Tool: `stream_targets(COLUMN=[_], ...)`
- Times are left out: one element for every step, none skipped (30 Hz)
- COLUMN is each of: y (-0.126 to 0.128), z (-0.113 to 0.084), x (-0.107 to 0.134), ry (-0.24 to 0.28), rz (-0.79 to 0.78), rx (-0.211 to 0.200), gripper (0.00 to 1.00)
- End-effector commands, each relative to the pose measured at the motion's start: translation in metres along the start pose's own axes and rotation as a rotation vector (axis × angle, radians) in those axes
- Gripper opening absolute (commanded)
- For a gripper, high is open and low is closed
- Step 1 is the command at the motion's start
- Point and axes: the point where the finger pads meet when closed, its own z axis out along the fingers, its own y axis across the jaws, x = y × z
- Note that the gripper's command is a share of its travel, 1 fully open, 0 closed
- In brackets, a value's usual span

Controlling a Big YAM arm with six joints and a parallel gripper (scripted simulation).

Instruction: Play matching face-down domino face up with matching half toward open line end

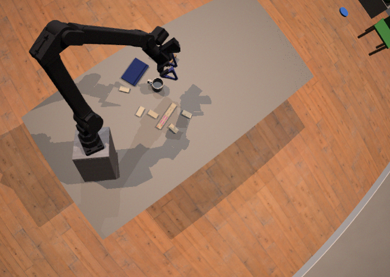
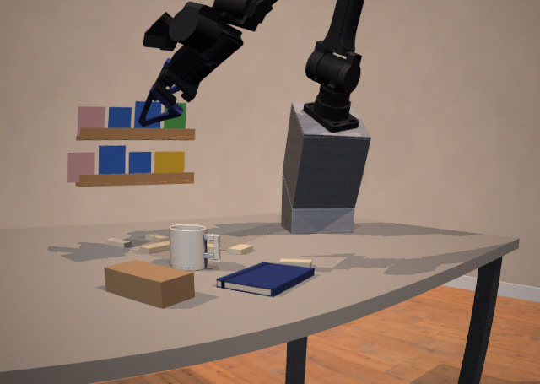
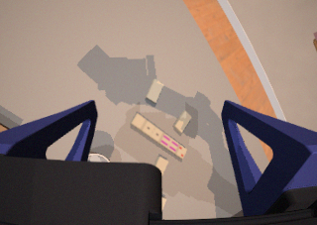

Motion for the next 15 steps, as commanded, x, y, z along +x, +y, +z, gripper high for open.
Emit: stream_targets(y=[0.009, 0.009, 0.009, 0.009, 0.009, 0.002, 0.003, 0.003, 0.004, 0.005, 0.006, 0.006, 0.007, 0.008, 0.009], z=[-0.014, -0.014, -0.014, -0.014, -0.014, -0.007, -0.007, -0.008, -0.009, -0.010, -0.010, -0.011, -0.012, -0.013, -0.014], x=[-0.040, -0.040, -0.040, -0.040, -0.040, -0.018, -0.021, -0.023, -0.026, -0.028, -0.031, -0.033, -0.035, -0.038, -0.040], ry=[-0.063, -0.063, -0.063, -0.063, -0.063, -0.028, -0.032, -0.036, -0.040, -0.044, -0.047, -0.051, -0.055, -0.059, -0.063], rz=[0.028, 0.028, 0.028, 0.028, 0.028, 0.016, 0.017, 0.018, 0.020, 0.021, 0.022, 0.024, 0.025, 0.026, 0.028], rx=[-0.049, -0.049, -0.049, -0.049, -0.049, -0.021, -0.024, -0.027, -0.030, -0.033, -0.036, -0.039, -0.042, -0.045, -0.048], gripper=[1.00, 1.00, 1.00, 1.00, 1.00, 1.00, 1.00, 1.00, 1.00, 1.00, 1.00, 1.00, 1.00, 1.00, 1.00])
